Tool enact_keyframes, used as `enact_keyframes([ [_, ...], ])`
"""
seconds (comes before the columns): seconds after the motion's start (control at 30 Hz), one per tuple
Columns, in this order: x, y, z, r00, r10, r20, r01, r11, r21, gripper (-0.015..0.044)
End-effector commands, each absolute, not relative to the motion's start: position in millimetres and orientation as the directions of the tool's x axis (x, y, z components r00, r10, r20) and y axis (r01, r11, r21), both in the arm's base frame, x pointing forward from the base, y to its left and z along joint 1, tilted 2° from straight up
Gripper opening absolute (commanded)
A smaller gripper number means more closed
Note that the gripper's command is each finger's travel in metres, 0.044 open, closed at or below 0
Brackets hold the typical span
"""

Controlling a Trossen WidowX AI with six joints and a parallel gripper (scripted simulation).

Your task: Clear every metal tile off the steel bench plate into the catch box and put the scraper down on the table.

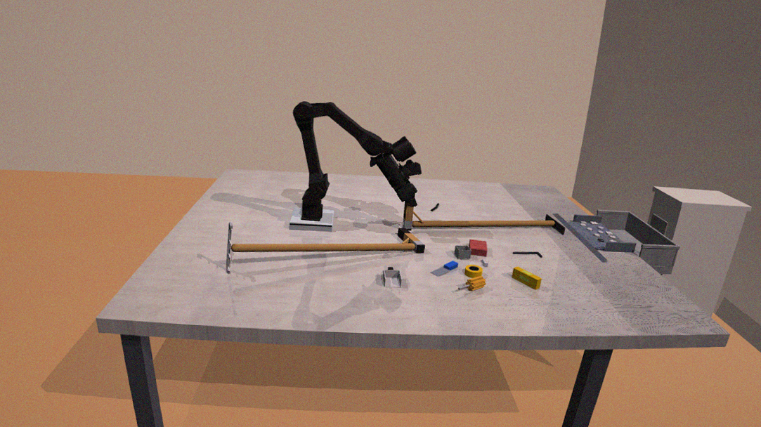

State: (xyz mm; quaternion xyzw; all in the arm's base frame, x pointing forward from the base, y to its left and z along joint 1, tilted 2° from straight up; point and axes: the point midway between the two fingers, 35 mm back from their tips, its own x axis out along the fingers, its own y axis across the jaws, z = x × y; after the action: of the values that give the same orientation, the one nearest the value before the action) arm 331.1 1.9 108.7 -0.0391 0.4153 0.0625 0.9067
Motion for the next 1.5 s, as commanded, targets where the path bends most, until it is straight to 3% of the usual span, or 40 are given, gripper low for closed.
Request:
enact_keyframes([
  [0.0,333.5,-3.7,110.8,0.653,0.072,-0.754,-0.132,0.991,-0.019,0.0],
  [1.47,306.1,-17.0,111.1,0.656,0.005,-0.755,-0.025,1.0,-0.015,0.0],
])
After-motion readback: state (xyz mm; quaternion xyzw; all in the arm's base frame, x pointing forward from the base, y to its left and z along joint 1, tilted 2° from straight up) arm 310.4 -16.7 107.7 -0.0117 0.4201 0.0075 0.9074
